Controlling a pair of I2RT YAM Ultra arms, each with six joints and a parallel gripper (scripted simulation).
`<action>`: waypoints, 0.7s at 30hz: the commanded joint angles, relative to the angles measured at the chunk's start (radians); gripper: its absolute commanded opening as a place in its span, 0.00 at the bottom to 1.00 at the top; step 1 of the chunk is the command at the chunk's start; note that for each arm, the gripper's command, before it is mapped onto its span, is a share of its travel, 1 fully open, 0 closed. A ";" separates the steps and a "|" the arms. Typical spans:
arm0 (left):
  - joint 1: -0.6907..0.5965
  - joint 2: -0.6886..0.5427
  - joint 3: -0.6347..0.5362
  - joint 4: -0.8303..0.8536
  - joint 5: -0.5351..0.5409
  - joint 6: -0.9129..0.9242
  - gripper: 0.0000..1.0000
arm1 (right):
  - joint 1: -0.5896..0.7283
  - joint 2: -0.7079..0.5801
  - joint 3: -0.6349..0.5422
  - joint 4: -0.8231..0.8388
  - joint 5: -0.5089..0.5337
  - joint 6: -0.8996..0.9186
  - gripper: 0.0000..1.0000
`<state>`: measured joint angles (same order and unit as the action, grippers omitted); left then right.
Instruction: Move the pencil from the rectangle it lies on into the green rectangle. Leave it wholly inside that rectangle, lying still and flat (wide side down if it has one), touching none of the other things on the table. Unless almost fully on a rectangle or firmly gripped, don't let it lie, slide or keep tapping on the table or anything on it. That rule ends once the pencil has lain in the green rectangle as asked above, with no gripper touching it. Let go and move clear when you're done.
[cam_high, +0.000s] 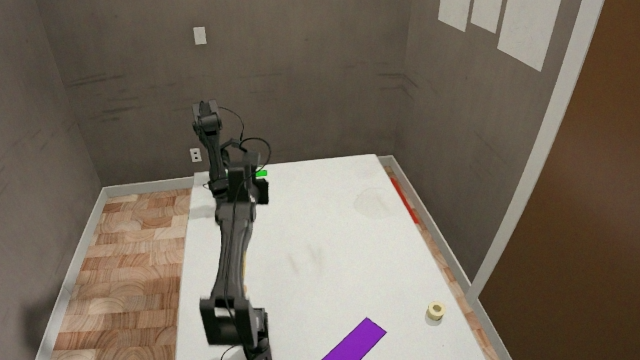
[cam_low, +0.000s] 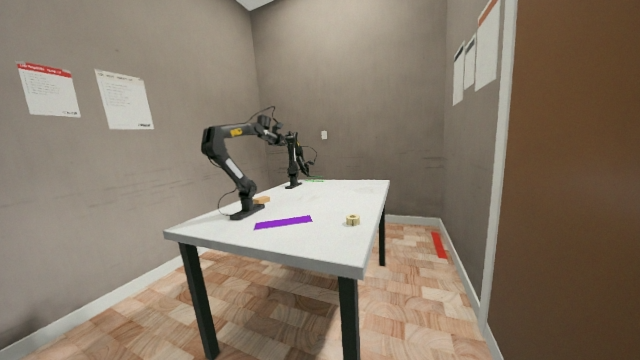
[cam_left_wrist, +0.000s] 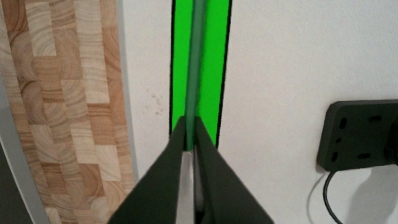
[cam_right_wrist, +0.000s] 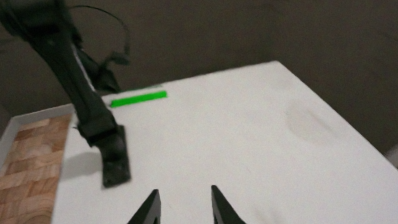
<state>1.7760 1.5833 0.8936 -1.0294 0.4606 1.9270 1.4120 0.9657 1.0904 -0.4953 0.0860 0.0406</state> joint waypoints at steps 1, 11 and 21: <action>0.022 0.006 -0.001 -0.038 0.026 0.029 0.00 | 0.044 0.127 0.064 0.170 -0.050 -0.030 0.34; 0.048 0.009 -0.003 -0.040 0.026 0.036 0.00 | 0.140 0.532 0.187 0.399 -0.120 -0.065 0.34; 0.055 0.009 -0.003 -0.041 0.026 0.038 0.00 | 0.210 0.925 0.323 0.536 -0.167 -0.088 0.34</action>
<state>1.8240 1.5867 0.8936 -1.0416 0.4625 1.9568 1.6127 1.8656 1.3380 -0.0097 -0.0593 -0.0341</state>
